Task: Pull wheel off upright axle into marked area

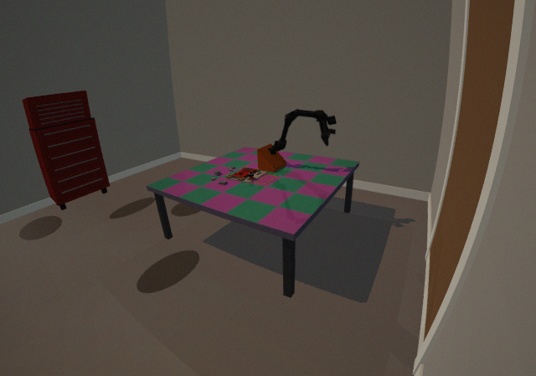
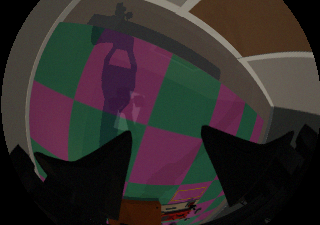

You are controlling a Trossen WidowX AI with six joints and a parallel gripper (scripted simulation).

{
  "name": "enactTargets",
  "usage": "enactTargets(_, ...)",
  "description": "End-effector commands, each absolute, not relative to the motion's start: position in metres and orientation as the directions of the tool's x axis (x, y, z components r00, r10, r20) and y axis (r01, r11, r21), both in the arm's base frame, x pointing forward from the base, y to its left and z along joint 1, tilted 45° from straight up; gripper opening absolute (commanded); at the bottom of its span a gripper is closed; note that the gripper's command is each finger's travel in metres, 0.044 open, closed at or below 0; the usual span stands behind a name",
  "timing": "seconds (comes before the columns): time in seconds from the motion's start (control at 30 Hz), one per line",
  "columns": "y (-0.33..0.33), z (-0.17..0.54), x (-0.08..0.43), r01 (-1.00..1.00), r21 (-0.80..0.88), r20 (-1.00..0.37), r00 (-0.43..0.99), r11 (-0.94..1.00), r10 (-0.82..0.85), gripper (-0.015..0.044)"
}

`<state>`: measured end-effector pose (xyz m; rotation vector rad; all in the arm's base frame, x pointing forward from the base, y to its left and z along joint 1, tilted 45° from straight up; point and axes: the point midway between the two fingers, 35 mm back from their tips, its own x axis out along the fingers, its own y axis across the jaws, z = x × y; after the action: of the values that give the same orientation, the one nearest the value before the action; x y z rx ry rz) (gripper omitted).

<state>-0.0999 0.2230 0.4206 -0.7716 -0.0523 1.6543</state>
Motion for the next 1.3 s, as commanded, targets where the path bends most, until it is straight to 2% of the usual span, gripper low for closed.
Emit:
enactTargets(0.0,0.260,0.390,-0.080,-0.934,-0.336,-0.549,0.085,-0.126,0.832,0.0300)
enactTargets(0.3,0.317,0.327,-0.011,-0.974,-0.112,-0.717,0.218,0.198,0.662,0.0300)
enactTargets(0.53,0.338,0.271,0.071,-0.840,0.077,-0.840,0.235,0.537,0.489,0.0300)
enactTargets(0.73,0.330,0.223,0.148,-0.572,0.209,-0.912,0.179,0.793,0.369,0.0300)
enactTargets(0.93,0.303,0.174,0.215,-0.201,0.292,-0.950,0.048,0.935,0.307,0.0300)
enactTargets(1.1,0.265,0.138,0.266,0.136,0.315,-0.944,-0.055,0.939,0.325,0.0300)
enactTargets(1.27,0.219,0.107,0.305,0.450,0.299,-0.911,-0.129,0.842,0.393,0.0300)
